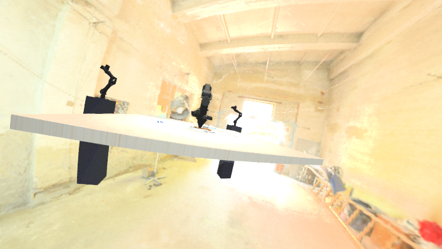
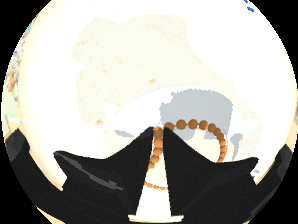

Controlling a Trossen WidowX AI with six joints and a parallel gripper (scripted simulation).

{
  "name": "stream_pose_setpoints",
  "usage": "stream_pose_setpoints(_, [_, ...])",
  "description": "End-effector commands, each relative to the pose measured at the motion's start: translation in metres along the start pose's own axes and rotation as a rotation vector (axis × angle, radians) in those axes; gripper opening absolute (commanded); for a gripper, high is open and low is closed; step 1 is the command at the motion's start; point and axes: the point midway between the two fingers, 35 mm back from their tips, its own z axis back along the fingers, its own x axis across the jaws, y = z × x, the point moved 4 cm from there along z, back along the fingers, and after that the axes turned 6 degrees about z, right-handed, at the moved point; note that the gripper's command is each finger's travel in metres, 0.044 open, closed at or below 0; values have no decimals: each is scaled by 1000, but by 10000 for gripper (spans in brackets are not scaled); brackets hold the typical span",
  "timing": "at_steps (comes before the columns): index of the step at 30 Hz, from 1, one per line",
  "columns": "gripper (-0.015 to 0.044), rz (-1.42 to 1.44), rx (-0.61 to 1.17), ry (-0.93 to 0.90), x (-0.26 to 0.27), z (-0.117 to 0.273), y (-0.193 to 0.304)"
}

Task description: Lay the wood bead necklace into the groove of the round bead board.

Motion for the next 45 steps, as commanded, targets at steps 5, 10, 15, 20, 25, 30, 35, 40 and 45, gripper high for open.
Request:
stream_pose_setpoints(5, [131,0,0,0,0,0,0])
stream_pose_setpoints(10, [263,0,0,0,0,0,0])
stream_pose_setpoints(15, [394,3,2,2,0,4,0])
stream_pose_setpoints(20, [440,3,3,2,-1,4,1])
stream_pose_setpoints(25, [440,3,3,2,-1,4,1])
stream_pose_setpoints(30, [440,3,3,2,-1,4,1])
stream_pose_setpoints(35, [440,3,3,2,-1,4,1])
stream_pose_setpoints(40, [414,20,3,2,-1,4,1])
stream_pose_setpoints(45, [282,472,4,1,6,11,14])
